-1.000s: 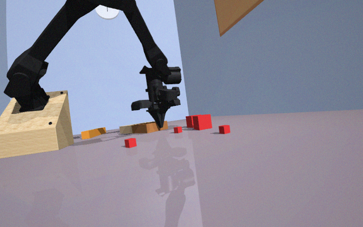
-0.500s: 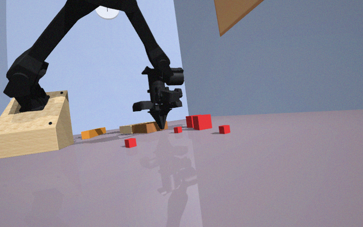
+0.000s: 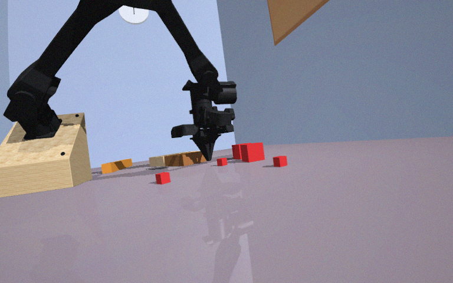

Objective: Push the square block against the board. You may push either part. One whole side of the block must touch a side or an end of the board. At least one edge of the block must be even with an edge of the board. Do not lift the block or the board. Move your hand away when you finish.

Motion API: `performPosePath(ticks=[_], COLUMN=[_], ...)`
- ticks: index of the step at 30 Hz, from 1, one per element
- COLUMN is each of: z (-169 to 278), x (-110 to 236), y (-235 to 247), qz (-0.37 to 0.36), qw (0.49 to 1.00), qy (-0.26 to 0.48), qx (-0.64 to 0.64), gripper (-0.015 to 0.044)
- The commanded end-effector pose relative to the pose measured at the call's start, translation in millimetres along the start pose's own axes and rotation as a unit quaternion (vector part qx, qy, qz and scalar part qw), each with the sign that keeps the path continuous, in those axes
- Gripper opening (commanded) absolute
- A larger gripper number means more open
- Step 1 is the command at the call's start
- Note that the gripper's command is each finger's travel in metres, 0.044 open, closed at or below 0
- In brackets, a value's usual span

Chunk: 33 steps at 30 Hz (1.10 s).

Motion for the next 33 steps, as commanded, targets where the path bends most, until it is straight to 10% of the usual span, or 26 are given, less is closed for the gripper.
performPosePath(ticks=[1, 12, 33], z=[-7.8, -8.0, 38.4], x=[0.3, 55.4, 58.2], y=[1.2, 1.7, 30.5], qz=[0.0, 0.0, -0.009], qw=[1.0, 1.0, 0.964], qy=[-0.002, -0.001, 0.0], qx=[0.001, 0.001, 0.266], gripper=[0.0, 0.0, 0.0])
Point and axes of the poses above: the point midway between the two fingers, 35 mm back from their tips, its own x axis back along the fingers, its own y axis across the jaws, z = x × y, the point moved 6 cm from there along x, back along the fingers, and after that the axes turned 8 degrees about -x, right-handed, at the moved point
